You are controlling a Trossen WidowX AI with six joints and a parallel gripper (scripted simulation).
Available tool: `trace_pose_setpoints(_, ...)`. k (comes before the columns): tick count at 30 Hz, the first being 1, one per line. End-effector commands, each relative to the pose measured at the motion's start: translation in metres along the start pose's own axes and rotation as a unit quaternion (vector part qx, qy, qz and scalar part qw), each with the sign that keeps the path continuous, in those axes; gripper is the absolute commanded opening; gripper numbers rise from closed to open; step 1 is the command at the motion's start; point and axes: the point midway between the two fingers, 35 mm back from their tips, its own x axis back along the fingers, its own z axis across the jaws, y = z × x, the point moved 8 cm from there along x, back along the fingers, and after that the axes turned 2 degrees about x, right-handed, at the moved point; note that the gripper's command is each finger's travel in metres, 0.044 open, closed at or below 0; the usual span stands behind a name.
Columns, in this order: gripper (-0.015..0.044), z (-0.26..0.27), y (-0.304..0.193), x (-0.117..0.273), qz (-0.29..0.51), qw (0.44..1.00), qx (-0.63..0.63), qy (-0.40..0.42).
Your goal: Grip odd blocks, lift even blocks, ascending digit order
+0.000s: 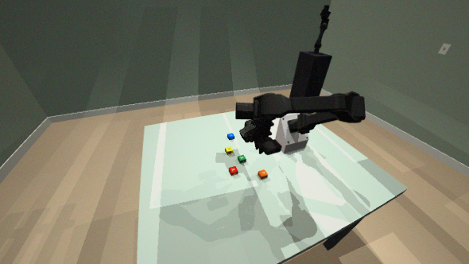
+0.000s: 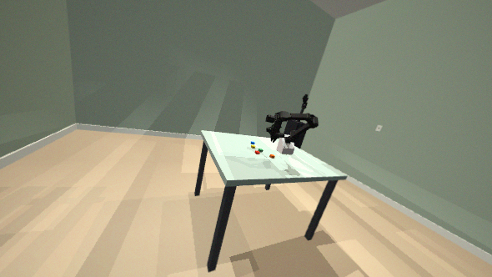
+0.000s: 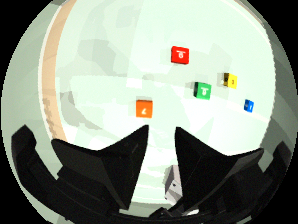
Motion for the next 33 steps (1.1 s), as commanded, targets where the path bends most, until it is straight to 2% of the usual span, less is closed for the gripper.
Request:
trace_pose_setpoints(1, 0.012, 0.037, -0.022, -0.001, 0.001, 1.0, -0.004, 0.005)
trace_pose_setpoints(6, 0.012, 0.039, -0.024, -0.001, 0.001, 1.0, -0.004, 0.005)
trace_pose_setpoints(8, 0.0172, 0.038, -0.022, -0.01, 0.001, 1.0, -0.004, 0.003)
trace_pose_setpoints(13, 0.0304, 0.039, -0.023, -0.073, 0.0, 1.0, -0.003, 0.005)
trace_pose_setpoints(17, 0.04, 0.04, -0.024, -0.082, 0.0, 1.0, -0.003, 0.007)
trace_pose_setpoints(33, 0.04, 0.04, -0.023, -0.101, 0.0, 1.0, -0.003, 0.006)
